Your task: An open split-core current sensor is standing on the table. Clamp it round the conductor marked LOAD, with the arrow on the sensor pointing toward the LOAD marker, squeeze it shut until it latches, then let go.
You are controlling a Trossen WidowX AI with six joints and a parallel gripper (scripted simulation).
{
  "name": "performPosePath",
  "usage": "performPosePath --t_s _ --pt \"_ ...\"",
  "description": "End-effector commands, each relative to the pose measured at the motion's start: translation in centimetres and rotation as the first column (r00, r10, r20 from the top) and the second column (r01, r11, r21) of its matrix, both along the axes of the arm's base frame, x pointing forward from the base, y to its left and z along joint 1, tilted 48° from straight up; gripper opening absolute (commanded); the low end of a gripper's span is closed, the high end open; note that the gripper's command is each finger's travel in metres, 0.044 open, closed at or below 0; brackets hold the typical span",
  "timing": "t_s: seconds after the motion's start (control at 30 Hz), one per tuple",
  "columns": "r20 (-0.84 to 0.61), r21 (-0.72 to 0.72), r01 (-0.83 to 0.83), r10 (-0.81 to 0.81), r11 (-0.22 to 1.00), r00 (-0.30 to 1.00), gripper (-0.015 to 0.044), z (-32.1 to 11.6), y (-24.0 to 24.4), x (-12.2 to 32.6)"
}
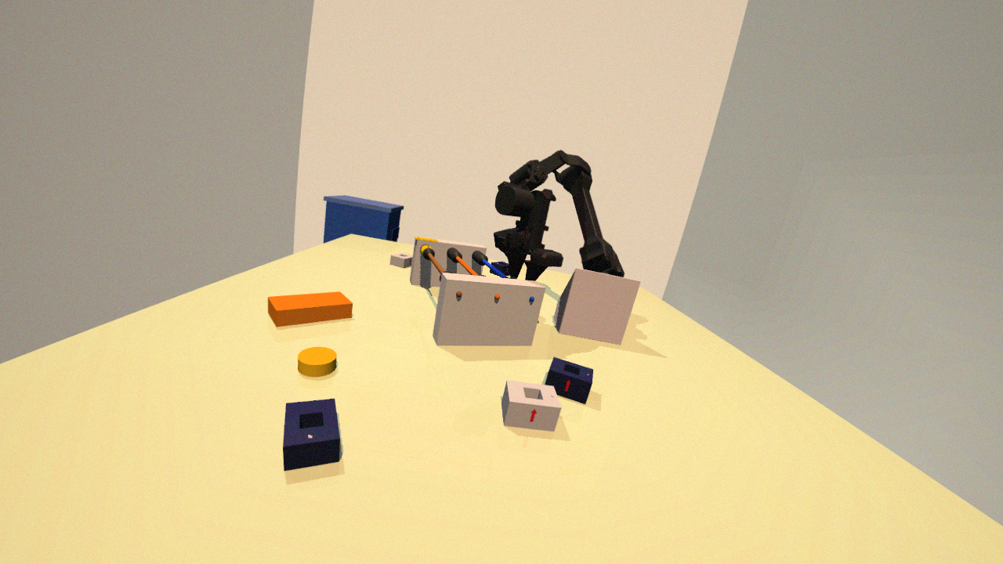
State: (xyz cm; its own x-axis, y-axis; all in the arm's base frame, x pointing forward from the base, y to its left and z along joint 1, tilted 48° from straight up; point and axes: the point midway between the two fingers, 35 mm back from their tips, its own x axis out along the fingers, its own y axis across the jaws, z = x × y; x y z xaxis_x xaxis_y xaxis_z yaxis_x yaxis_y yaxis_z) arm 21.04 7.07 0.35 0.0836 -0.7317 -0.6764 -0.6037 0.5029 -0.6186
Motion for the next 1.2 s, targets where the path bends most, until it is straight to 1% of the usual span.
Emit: performPosePath --t_s 0.0,0.43,0.6,0.87,1.17 --pt "0.011 0.015 -0.002 0.002 1.0 1.0 0.0 1.2 1.9 0.2" --pt "0.007 0.007 -0.005 0.005 1.0 1.0 0.0 6.1 6.6 -1.0" --pt "-0.002 0.007 -0.016 0.016 1.0 1.0 0.0 6.3 6.9 -1.0" --pt "-0.121 0.024 -0.171 0.172 0.985 0.978 0.0 5.7 7.9 0.8" --pt "-0.261 0.058 -0.365 0.367 0.929 0.893 0.0 4.9 9.1 3.3"
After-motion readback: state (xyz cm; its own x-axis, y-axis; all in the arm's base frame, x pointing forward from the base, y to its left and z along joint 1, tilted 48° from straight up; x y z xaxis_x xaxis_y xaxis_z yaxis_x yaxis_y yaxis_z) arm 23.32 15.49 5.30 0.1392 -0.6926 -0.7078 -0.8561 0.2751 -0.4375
